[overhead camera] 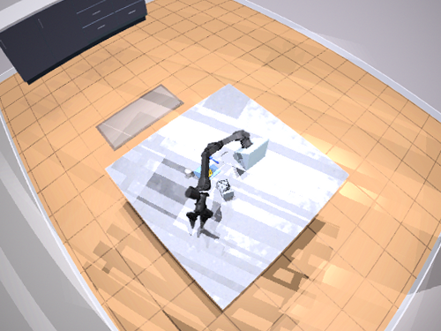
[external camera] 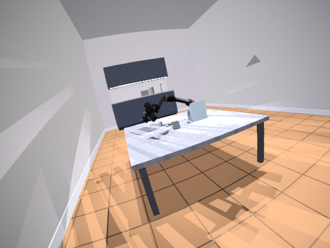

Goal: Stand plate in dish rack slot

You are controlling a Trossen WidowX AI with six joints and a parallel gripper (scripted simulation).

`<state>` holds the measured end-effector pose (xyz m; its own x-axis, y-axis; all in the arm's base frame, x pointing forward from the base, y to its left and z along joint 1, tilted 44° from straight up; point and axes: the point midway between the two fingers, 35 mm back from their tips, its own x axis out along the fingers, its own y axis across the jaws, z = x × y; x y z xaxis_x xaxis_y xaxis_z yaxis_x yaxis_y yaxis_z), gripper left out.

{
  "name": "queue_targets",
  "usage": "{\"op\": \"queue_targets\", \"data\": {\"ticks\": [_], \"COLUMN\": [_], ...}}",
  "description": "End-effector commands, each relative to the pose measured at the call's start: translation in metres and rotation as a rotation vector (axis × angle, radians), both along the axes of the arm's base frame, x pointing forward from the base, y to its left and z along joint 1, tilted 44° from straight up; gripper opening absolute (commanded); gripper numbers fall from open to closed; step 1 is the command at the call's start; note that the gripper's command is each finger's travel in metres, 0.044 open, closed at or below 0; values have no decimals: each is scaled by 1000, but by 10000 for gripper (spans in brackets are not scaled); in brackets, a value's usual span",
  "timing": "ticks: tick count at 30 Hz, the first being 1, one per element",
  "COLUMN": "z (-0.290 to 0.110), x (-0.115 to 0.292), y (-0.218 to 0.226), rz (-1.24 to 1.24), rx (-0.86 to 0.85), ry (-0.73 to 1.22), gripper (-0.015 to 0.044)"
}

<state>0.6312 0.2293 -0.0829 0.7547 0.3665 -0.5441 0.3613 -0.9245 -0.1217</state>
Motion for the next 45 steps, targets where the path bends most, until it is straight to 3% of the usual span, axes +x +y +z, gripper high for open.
{"op": "queue_targets", "data": {"ticks": [1, 25, 45], "z": [0, 21, 48], "x": [0, -37, -91], "y": [0, -40, -82], "rz": [-4, -612, -1228], "rx": [3, 342, 597], "ry": [3, 402, 565], "gripper": [400, 400, 400]}}
